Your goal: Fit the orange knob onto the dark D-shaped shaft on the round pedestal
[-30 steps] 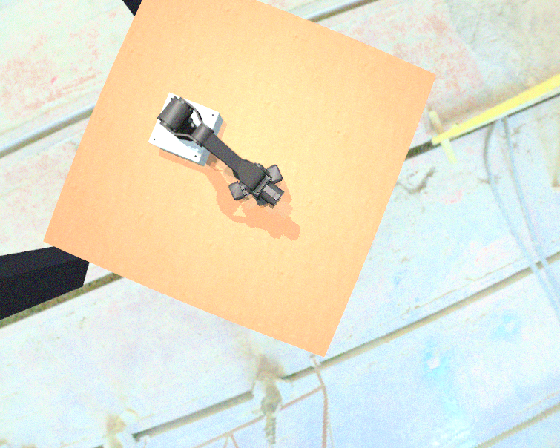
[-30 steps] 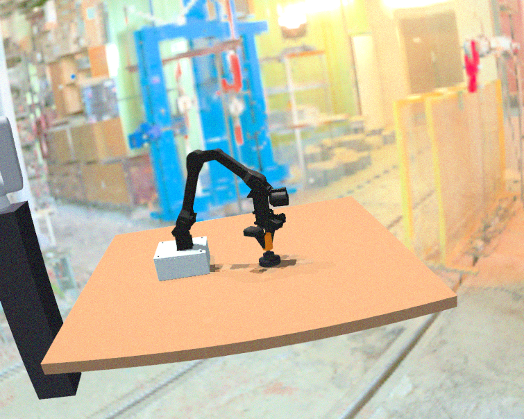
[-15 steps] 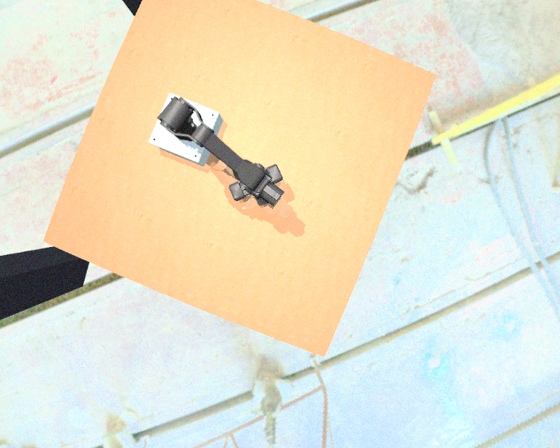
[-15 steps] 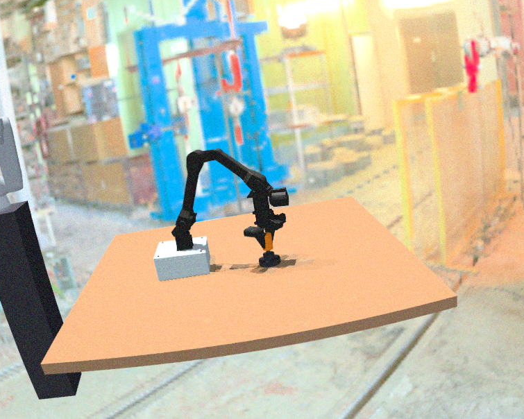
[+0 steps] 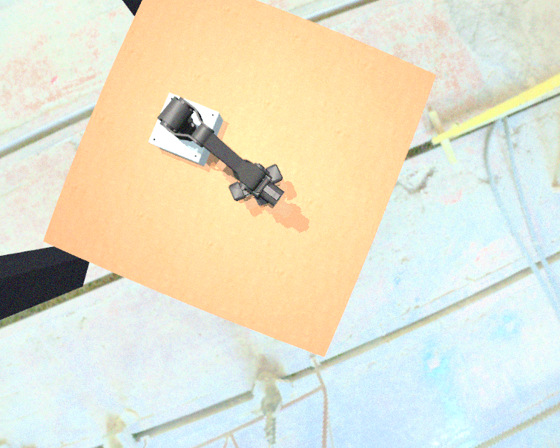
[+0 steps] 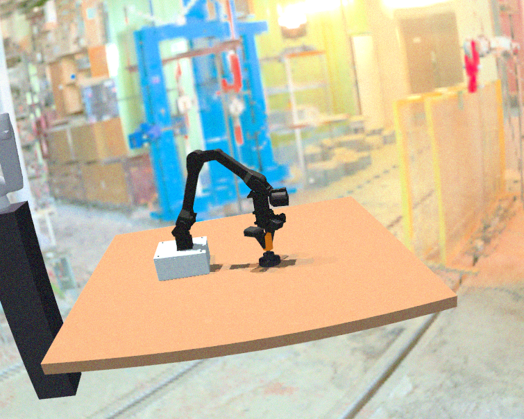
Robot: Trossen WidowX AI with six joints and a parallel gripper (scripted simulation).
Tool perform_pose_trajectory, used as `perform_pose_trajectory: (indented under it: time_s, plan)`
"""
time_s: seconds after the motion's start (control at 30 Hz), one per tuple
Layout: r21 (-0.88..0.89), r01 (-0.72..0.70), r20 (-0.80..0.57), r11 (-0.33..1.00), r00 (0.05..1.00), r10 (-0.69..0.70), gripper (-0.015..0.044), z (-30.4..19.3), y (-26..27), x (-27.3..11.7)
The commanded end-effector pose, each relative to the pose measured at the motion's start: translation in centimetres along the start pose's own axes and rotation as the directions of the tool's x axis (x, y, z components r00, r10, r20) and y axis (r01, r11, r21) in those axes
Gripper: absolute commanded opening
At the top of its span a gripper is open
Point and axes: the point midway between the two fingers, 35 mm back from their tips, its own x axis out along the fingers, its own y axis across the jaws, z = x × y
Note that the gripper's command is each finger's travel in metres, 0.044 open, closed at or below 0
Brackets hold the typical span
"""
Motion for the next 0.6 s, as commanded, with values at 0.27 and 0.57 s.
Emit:
perform_pose_trajectory:
  time_s: [0.27, 0.57]
  plan:
    - [-0.008, -0.003, 0.000, 1.000, 1.000, 0.003, 0.0000, 0.01, 0.06, 0.04]
    - [0.025, -0.003, 0.000, 1.000, 1.000, 0.003, 0.0000, -0.06, -0.01, -0.69]
